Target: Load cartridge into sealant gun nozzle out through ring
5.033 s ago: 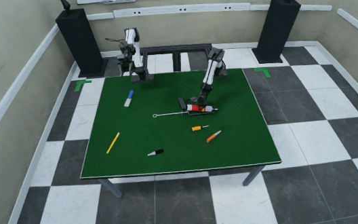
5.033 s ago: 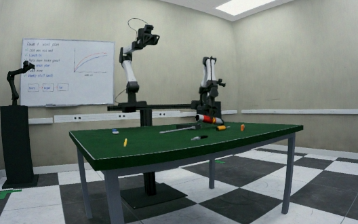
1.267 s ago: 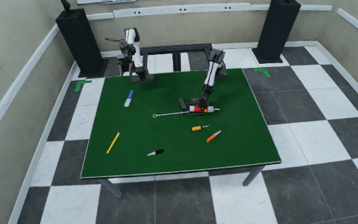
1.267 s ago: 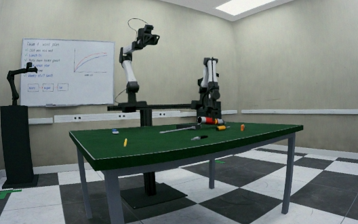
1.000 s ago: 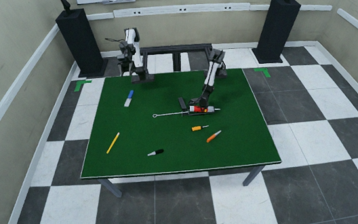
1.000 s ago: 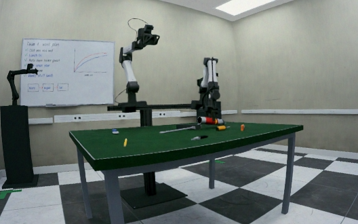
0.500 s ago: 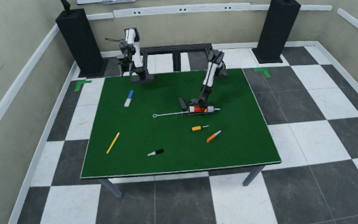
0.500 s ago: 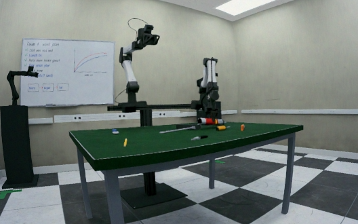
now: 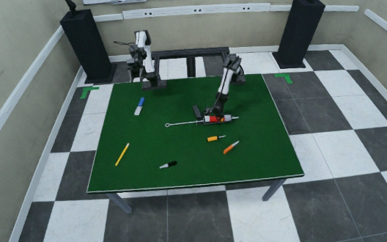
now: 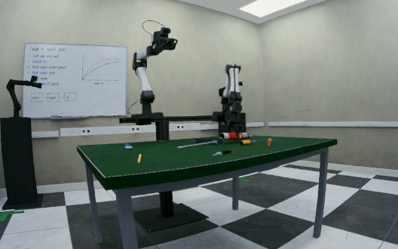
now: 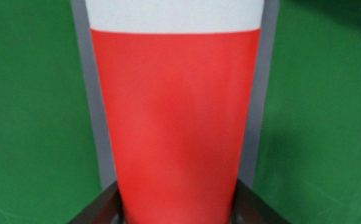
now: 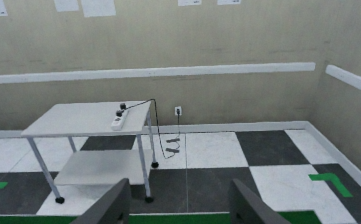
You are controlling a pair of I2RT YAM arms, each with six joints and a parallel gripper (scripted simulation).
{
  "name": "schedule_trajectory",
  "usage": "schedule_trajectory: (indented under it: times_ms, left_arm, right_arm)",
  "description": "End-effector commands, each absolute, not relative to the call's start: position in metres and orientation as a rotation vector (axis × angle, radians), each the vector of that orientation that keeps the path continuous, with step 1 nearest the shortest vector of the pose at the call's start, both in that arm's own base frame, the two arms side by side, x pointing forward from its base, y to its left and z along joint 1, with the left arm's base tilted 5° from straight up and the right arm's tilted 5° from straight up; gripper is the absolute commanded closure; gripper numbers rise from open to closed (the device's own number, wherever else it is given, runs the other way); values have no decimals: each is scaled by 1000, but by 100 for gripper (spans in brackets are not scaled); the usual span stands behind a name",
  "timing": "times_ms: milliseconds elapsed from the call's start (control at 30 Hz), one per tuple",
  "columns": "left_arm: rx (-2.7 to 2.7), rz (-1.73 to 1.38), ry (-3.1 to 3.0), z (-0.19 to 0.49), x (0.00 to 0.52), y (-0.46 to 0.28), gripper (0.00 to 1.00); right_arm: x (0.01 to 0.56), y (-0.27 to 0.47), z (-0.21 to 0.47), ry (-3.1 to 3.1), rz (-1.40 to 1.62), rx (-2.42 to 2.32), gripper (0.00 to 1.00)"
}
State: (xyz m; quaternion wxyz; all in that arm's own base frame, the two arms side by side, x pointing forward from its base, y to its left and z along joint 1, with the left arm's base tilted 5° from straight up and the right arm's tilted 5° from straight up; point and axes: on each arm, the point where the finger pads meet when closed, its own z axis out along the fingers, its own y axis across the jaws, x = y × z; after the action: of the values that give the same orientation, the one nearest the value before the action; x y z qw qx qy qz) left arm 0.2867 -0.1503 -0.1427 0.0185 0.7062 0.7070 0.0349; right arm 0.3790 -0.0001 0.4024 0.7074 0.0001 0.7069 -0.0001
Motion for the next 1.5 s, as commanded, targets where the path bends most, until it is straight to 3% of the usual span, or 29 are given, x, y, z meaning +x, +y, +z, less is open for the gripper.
schedule_trajectory:
  times_ms: [0, 300, 667, 900, 1467]
  left_arm:
    - [2134, 153, 2160, -123, 309, -159, 100]
    - [2208, 194, 2217, -143, 293, -152, 100]
    - [2142, 205, 2148, -126, 316, -164, 100]
    - [2219, 209, 2220, -147, 294, -154, 100]
    - [2153, 250, 2170, -131, 317, -162, 100]
  right_arm:
    - [376, 2, 401, 1573, 10, -1, 49]
    - [376, 2, 401, 1573, 10, -1, 49]
    - [376, 2, 401, 1573, 10, -1, 49]
    - [376, 2, 401, 1573, 10, -1, 49]
    - [376, 2, 401, 1573, 10, -1, 49]
